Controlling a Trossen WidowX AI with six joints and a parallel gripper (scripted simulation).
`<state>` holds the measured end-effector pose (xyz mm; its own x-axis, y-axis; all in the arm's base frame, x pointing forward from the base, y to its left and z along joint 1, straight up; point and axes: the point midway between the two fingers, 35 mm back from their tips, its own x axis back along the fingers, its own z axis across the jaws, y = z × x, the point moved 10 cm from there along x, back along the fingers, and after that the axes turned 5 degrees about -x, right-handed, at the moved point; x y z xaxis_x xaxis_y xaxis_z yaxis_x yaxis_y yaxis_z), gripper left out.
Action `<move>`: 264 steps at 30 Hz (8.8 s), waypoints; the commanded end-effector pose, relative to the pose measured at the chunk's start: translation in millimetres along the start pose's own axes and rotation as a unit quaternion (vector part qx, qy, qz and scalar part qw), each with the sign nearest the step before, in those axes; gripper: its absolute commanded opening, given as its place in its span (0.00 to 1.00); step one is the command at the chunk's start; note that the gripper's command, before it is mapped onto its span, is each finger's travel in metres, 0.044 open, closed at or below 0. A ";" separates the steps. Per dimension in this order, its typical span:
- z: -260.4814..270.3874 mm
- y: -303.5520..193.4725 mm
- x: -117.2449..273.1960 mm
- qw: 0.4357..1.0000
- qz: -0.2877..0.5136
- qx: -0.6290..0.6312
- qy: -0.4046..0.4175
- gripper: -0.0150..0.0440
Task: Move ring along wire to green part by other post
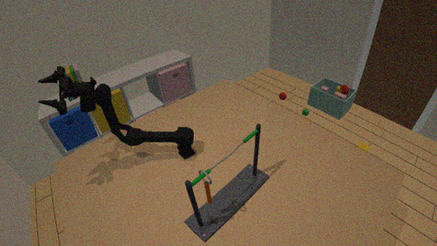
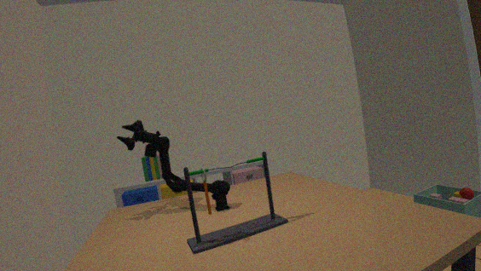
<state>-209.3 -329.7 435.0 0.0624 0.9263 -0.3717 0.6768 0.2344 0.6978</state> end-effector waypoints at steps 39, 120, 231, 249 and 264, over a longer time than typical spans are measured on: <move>-77.0 235.7 216.9 0.695 0.042 0.553 -0.457 0.53; 400.7 91.9 318.3 -0.533 0.101 0.348 -0.764 0.53; 446.2 157.7 327.6 -0.533 0.103 0.350 -0.763 0.00; 445.4 158.1 329.9 -0.533 0.103 0.350 -0.763 0.00; 440.1 160.4 343.6 -0.533 0.103 0.351 -0.763 0.00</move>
<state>244.0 -107.1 149.1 -0.9913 -0.1074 0.0761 0.0831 -0.0625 0.9946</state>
